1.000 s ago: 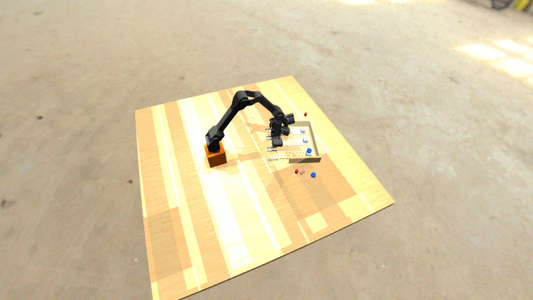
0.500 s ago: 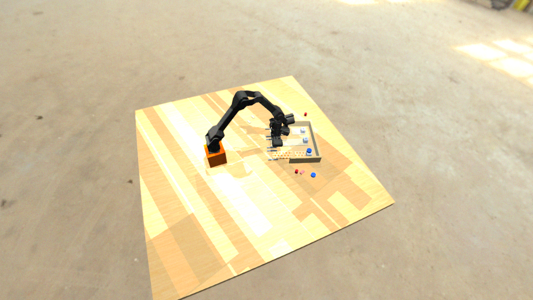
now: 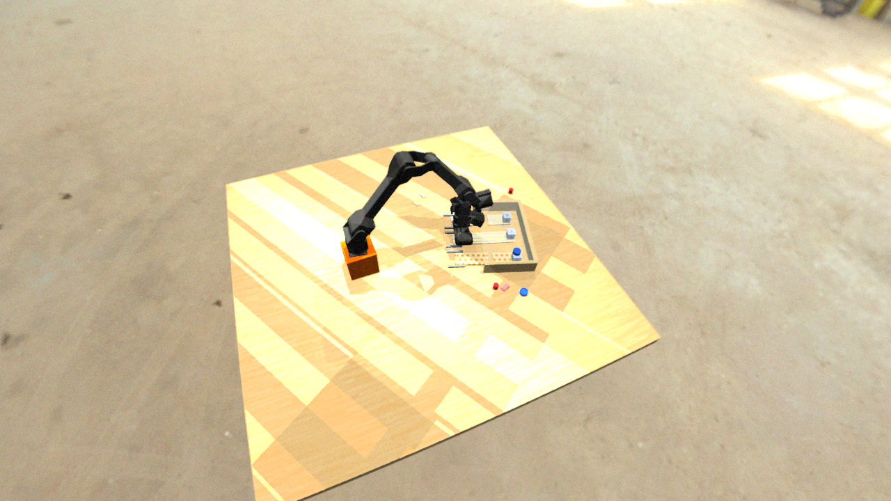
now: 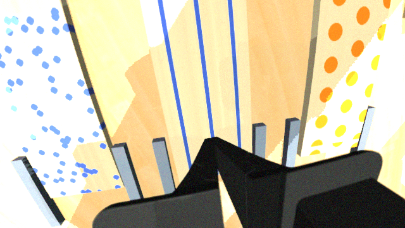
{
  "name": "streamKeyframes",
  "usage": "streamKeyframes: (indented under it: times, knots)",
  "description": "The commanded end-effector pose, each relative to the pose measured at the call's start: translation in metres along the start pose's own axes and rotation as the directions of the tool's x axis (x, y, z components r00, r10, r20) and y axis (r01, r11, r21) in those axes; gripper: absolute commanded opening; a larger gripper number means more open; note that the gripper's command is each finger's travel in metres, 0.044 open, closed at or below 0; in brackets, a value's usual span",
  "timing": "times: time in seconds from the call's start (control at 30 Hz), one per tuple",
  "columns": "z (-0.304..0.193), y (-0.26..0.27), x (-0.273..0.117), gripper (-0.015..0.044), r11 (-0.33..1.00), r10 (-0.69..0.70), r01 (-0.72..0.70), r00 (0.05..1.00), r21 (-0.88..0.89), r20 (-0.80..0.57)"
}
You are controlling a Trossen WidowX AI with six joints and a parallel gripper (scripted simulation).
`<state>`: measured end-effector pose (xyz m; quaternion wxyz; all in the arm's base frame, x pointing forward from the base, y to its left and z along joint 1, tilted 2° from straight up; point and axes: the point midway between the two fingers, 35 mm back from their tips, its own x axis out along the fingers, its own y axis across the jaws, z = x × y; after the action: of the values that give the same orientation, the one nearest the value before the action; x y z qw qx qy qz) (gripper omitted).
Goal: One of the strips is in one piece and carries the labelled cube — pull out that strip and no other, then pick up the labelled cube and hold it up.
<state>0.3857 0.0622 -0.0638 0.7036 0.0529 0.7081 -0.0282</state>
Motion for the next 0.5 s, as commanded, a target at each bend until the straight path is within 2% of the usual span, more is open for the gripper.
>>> streamKeyframes:
  times: [0.0, 0.47]
  knots:
    - [0.0005, -0.0007, 0.0013, 0.0000, 1.000, -0.003, 0.003, 1.000, 0.004, 0.003]
    - [0.0008, -0.0006, 0.0027, 0.0000, 1.000, -0.003, 0.003, 1.000, 0.004, 0.003]
